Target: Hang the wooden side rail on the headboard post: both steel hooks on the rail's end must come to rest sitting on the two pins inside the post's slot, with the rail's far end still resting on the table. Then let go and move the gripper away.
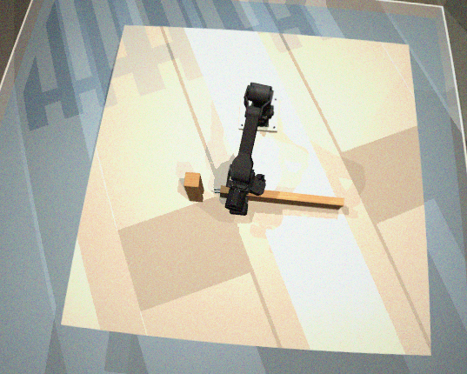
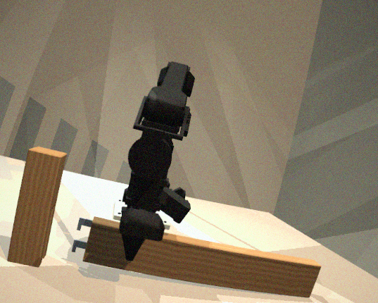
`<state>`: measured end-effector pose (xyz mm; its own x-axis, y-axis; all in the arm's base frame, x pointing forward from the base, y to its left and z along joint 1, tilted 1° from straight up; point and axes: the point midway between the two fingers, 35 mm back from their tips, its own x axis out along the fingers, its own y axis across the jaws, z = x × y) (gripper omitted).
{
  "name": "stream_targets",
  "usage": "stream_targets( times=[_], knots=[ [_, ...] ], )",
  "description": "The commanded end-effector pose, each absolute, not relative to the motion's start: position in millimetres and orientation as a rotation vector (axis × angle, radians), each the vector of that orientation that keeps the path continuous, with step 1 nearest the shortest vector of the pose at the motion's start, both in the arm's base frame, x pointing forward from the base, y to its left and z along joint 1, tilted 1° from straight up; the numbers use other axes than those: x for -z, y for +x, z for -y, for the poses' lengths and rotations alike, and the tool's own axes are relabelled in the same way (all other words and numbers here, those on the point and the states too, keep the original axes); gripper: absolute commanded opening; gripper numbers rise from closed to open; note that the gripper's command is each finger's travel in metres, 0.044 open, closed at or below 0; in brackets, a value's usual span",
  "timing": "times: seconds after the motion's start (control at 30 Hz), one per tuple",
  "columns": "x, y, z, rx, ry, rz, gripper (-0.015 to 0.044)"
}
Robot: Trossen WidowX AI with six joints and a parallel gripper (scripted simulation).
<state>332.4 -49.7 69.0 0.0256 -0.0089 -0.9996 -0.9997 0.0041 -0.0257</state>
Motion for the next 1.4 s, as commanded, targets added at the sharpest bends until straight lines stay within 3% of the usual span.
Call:
stream_targets(
  times=[0.0,1.37],
  knots=[
    [-75.0,336.0,50.0,-1.163,-1.228,-1.188,0.0],
    [-76.4,338.2,52.2,-1.163,-1.228,-1.188,0.0]
  ],
)
